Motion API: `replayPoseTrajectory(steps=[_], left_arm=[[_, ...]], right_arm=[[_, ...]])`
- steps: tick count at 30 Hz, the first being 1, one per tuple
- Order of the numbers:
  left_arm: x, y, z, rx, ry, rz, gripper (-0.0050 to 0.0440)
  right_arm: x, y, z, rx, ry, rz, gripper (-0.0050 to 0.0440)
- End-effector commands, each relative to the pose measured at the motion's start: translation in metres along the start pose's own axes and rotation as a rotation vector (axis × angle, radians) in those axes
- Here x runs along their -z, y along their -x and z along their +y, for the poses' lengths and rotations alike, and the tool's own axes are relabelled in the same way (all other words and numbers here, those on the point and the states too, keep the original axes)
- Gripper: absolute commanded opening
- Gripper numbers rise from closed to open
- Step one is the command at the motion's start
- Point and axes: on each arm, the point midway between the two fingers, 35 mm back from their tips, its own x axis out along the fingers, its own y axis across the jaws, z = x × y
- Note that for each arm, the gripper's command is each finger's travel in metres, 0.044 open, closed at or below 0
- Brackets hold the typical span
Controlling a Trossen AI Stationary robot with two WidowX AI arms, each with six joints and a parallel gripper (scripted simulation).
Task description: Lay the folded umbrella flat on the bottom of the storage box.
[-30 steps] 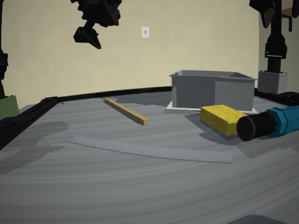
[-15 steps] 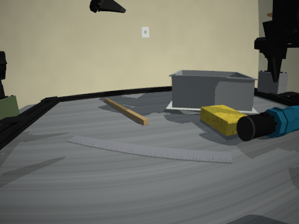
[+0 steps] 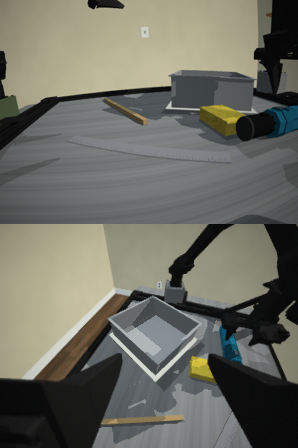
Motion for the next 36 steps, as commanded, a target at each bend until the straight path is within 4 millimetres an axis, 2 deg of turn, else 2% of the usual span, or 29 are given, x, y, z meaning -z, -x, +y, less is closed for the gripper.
replayPoseTrajectory(steps=[1,36], left_arm=[[-0.001,0.002,0.001,-0.002,-0.001,-0.005,0.0400],[-0.001,0.002,0.001,-0.002,-0.001,-0.005,0.0400]], right_arm=[[0.000,-0.006,0.000,0.001,0.003,0.005,0.0400],[0.000,-0.056,0.001,0.003,0.007,0.005,0.0400]])
